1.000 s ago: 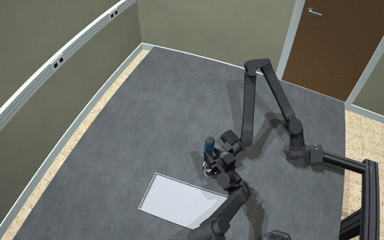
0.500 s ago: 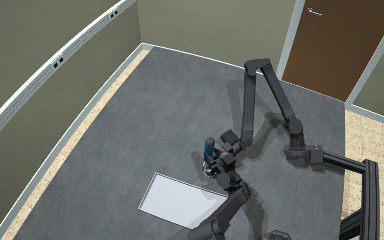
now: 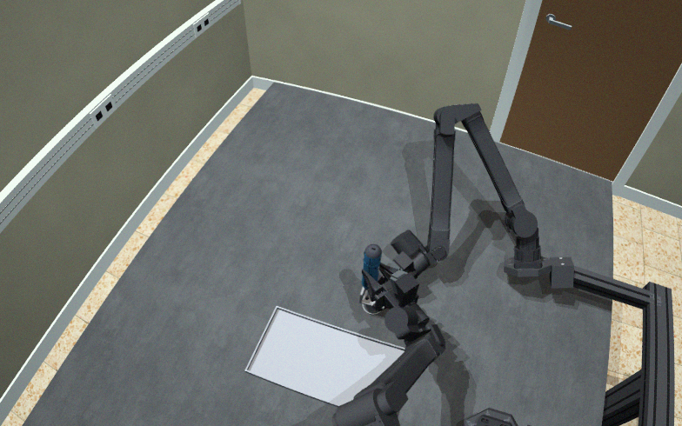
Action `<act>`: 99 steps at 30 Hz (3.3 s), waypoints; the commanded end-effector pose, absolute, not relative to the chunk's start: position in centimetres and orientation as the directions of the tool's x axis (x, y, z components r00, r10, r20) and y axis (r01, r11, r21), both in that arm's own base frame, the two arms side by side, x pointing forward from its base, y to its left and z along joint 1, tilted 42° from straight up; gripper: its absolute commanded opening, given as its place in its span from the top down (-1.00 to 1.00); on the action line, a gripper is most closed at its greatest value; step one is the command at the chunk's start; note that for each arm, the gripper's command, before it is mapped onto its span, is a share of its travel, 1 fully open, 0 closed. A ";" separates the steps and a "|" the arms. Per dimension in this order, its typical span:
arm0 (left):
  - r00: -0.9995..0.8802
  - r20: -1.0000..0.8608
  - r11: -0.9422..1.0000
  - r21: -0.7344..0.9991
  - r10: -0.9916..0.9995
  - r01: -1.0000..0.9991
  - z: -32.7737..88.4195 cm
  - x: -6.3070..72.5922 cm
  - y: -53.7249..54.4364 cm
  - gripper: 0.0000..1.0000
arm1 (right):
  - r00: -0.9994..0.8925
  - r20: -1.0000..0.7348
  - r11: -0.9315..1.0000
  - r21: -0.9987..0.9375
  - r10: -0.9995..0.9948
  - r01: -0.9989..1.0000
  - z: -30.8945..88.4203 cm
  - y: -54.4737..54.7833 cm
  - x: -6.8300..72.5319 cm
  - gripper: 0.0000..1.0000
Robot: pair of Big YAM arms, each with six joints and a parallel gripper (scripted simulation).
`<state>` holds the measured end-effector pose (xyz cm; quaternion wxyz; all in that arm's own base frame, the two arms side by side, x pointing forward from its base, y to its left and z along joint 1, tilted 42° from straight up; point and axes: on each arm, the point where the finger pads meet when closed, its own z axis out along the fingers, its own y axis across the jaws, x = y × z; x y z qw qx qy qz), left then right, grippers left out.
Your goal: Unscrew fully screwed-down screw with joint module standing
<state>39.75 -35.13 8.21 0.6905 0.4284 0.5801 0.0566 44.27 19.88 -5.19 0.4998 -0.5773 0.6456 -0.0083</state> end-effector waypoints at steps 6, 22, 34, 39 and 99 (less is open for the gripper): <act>0.359 -0.756 0.644 0.655 0.548 0.396 9.7 40.1 -35.4 0.17 | 0.176 -0.639 0.336 -0.595 -0.749 -0.731 -4.7 20.2 44.5 -0.17; 0.352 -0.756 0.645 0.655 0.552 0.394 9.4 40.3 -35.0 0.17 | 0.176 -0.639 0.336 -0.595 -0.749 -0.731 -4.7 20.2 44.5 -0.17; 0.347 -0.754 0.643 0.656 0.557 0.395 9.0 40.4 -34.7 0.17 | 0.176 -0.639 0.336 -0.595 -0.749 -0.731 -4.7 20.2 44.5 -0.17; 0.350 -0.755 0.644 0.656 0.555 0.394 9.1 40.4 -34.8 0.17 | 0.176 -0.639 0.336 -0.595 -0.749 -0.731 -4.7 20.2 44.5 -0.17; 0.343 -0.754 0.641 0.657 0.560 0.397 8.4 40.5 -34.3 0.17 | 0.176 -0.639 0.336 -0.595 -0.749 -0.731 -4.7 20.2 44.5 -0.17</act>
